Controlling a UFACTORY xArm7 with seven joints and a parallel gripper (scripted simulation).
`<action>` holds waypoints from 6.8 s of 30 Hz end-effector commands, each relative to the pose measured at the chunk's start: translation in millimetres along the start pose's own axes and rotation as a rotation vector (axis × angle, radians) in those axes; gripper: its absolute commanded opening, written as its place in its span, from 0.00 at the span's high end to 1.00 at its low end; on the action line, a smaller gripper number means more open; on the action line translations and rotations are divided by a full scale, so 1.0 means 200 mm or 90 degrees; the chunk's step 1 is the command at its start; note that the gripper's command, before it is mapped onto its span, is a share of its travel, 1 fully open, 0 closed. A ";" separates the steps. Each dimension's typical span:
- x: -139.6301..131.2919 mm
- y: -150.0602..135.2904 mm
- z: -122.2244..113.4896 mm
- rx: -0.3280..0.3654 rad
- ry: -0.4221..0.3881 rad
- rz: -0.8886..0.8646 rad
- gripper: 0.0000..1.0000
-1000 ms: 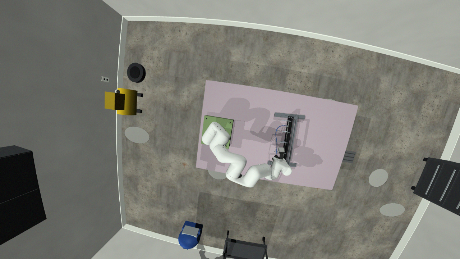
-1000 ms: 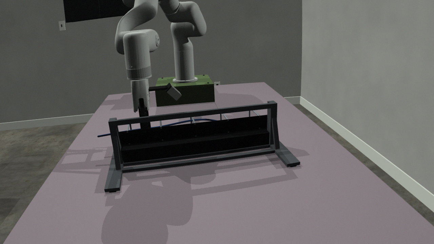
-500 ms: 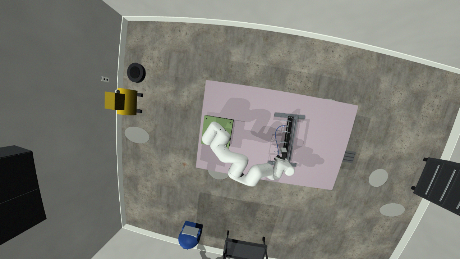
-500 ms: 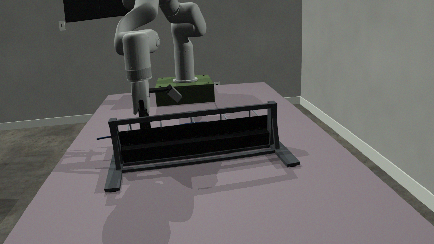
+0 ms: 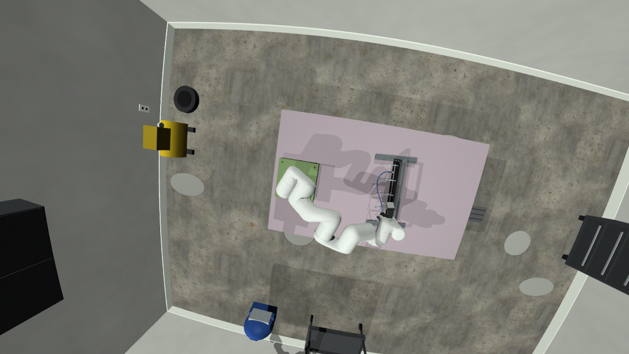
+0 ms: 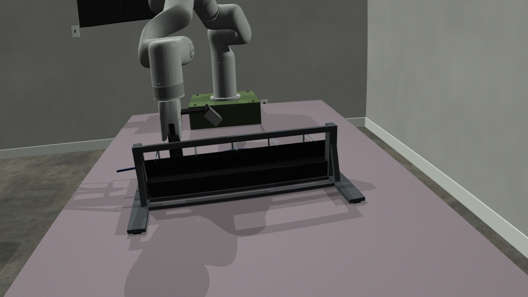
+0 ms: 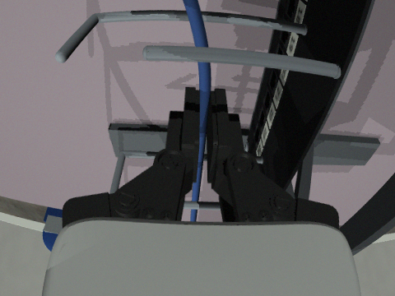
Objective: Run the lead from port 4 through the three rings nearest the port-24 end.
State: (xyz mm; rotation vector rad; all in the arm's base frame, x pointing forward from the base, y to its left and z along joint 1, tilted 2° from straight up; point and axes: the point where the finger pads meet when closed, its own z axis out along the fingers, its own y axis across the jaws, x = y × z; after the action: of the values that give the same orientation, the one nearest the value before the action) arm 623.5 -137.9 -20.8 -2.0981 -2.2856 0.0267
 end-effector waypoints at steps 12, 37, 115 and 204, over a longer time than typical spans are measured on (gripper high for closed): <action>0.00 0.02 -0.01 -0.003 -0.001 0.000 1.00; 0.00 0.02 -0.01 -0.003 -0.001 0.000 0.67; 0.00 0.01 -0.41 -0.003 -0.001 0.000 1.00; 0.00 0.01 -0.41 -0.003 -0.001 0.000 1.00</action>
State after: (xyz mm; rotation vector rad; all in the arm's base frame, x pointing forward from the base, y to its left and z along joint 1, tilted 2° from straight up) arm 627.9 -138.9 57.6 -2.0981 -2.2853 0.0270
